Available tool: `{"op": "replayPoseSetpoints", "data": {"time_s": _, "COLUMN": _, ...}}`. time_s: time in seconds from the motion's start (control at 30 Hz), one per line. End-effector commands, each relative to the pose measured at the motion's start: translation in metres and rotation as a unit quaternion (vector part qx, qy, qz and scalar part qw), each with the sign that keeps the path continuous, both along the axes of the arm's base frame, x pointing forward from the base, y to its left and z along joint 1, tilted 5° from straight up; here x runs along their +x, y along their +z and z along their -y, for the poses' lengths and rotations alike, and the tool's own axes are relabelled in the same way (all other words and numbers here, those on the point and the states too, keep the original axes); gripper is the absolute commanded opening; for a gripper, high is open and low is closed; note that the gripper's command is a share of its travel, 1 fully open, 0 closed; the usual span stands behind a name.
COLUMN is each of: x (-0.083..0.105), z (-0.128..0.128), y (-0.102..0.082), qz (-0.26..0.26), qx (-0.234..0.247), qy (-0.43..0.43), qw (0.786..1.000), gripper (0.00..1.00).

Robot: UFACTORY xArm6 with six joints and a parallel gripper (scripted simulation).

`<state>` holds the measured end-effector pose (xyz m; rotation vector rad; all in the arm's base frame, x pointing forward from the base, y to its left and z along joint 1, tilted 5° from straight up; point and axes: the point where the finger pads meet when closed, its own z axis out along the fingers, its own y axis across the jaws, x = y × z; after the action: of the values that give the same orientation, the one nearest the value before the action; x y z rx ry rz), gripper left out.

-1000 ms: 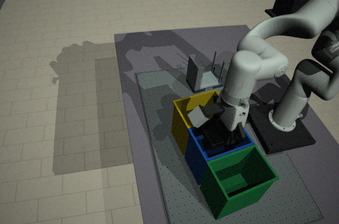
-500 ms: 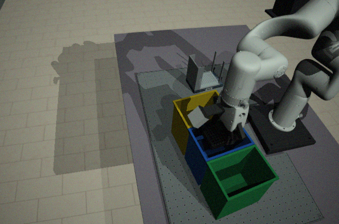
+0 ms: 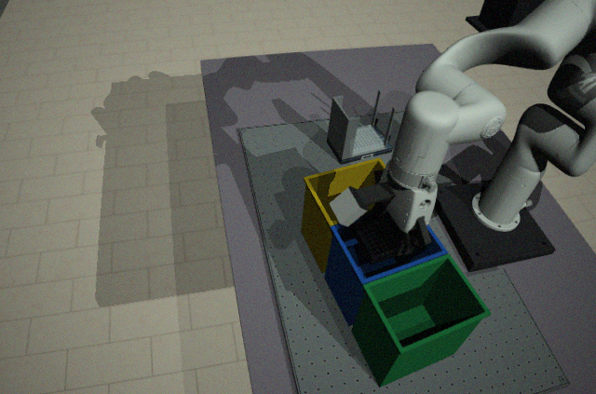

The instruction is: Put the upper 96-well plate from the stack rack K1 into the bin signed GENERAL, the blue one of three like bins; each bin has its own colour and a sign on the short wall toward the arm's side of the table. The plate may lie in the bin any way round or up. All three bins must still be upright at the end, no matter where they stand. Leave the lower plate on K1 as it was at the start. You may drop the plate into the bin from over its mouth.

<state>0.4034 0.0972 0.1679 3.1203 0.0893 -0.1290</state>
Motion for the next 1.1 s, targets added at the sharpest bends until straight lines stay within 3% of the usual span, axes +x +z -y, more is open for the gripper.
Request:
{"op": "replayPoseSetpoints", "data": {"time_s": 0.0, "x": 0.0012, "z": -0.0003, "y": 0.0012, "qz": 0.002, "qx": 0.001, "qy": 0.000, "qw": 1.000, "gripper": 0.00}}
{"op": "replayPoseSetpoints", "data": {"time_s": 0.17, "x": 0.0012, "z": -0.0003, "y": 0.0005, "qz": 0.002, "qx": 0.001, "qy": 0.000, "qw": 1.000, "gripper": 0.00}}
{"op": "replayPoseSetpoints", "data": {"time_s": 0.2, "x": 0.0011, "z": -0.0003, "y": -0.0002, "qz": 0.002, "qx": 0.001, "qy": 0.000, "qw": 1.000, "gripper": 1.00}}
{"op": "replayPoseSetpoints", "data": {"time_s": 1.07, "x": 0.0011, "z": -0.0003, "y": -0.0001, "qz": 0.002, "qx": 0.001, "qy": 0.000, "qw": 1.000, "gripper": 1.00}}
